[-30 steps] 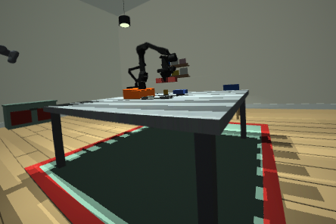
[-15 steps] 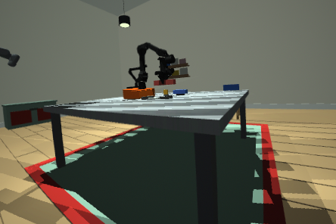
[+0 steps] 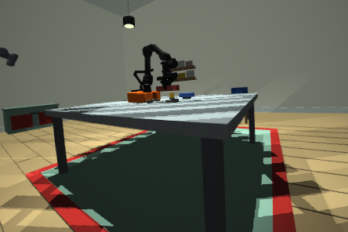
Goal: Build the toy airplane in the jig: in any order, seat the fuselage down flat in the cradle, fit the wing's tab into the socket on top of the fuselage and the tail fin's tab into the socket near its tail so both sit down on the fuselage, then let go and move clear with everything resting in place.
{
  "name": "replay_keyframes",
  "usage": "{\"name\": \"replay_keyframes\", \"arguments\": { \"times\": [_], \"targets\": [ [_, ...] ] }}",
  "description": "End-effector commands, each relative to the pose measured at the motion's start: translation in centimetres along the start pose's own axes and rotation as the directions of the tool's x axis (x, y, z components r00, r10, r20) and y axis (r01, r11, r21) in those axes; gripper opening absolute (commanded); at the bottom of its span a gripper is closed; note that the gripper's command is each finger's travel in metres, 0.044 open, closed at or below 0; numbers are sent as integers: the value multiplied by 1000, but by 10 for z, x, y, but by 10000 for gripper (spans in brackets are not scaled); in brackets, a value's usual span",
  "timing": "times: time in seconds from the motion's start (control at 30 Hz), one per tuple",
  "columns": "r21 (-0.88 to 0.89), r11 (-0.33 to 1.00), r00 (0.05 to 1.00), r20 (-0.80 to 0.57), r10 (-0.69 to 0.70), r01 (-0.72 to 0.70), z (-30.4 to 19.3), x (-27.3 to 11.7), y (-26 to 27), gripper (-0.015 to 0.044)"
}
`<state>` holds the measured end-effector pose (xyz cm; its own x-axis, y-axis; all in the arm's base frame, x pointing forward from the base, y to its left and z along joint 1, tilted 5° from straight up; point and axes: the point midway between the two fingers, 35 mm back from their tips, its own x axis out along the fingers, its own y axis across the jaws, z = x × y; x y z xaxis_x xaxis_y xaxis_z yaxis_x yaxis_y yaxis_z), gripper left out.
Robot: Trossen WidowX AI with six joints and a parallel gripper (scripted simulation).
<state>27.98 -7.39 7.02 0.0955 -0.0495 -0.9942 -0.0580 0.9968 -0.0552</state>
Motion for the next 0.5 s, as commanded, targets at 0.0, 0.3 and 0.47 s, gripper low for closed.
{"name": "replay_keyframes", "arguments": {
  "times": [0.0, 0.3, 0.47],
  "targets": [
    [2, 1000, 1000, 3, 3, -3, -2, 6, -11, 0],
    [10, 1000, 1000, 2, 1, -1, -9, 18, -37, 0],
    [11, 1000, 1000, 2, 1, -1, -10, 19, -38, 79]
  ]
}}
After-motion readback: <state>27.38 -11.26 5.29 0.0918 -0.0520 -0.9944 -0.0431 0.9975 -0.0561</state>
